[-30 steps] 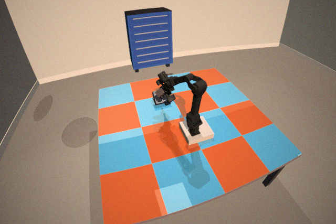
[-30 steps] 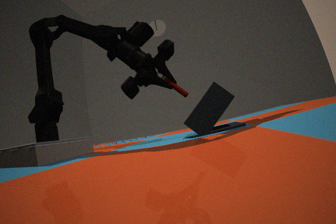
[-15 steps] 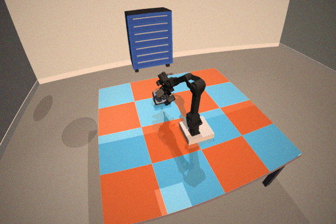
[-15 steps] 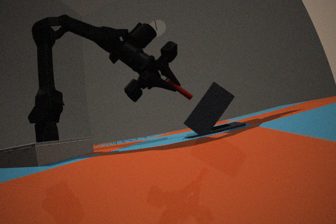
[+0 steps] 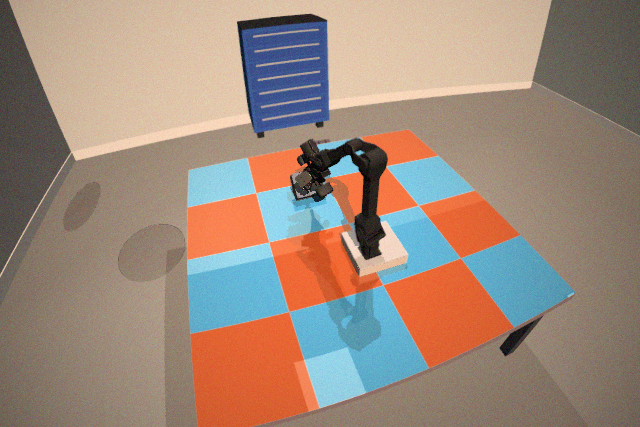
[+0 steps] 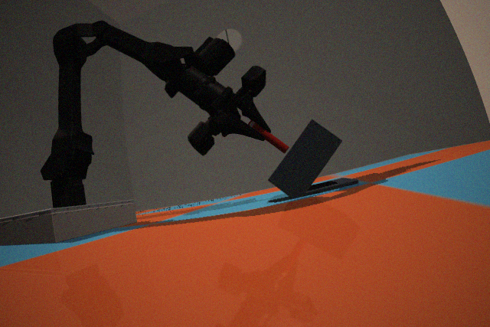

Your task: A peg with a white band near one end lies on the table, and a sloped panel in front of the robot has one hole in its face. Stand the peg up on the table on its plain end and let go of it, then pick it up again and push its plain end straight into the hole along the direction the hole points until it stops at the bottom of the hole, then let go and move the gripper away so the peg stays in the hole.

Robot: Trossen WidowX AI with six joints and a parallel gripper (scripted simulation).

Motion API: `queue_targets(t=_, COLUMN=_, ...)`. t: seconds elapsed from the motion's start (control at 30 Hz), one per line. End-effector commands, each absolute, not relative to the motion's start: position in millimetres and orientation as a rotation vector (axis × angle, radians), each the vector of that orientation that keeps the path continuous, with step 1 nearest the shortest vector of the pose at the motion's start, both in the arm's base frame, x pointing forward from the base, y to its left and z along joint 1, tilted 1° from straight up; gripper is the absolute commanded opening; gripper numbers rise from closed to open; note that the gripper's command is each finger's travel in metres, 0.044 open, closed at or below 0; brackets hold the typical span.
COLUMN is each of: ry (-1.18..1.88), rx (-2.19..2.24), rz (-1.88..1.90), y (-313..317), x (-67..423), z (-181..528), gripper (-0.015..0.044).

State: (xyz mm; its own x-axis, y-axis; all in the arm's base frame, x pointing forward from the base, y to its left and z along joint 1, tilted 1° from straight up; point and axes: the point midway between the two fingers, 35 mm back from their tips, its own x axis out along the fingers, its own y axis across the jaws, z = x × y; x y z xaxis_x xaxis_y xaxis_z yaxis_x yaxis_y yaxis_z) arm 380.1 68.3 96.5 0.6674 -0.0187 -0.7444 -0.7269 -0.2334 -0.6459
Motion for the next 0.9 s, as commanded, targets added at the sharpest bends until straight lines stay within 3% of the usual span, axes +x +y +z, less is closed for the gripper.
queue_targets(t=0.0, ry=0.608, rx=-1.694, rz=0.739, y=68.3, x=379.4, z=98.3, gripper=0.0)
queue_targets(t=0.87, ry=0.608, rx=-1.694, rz=0.739, y=69.0, x=384.7, z=91.9, gripper=0.0)
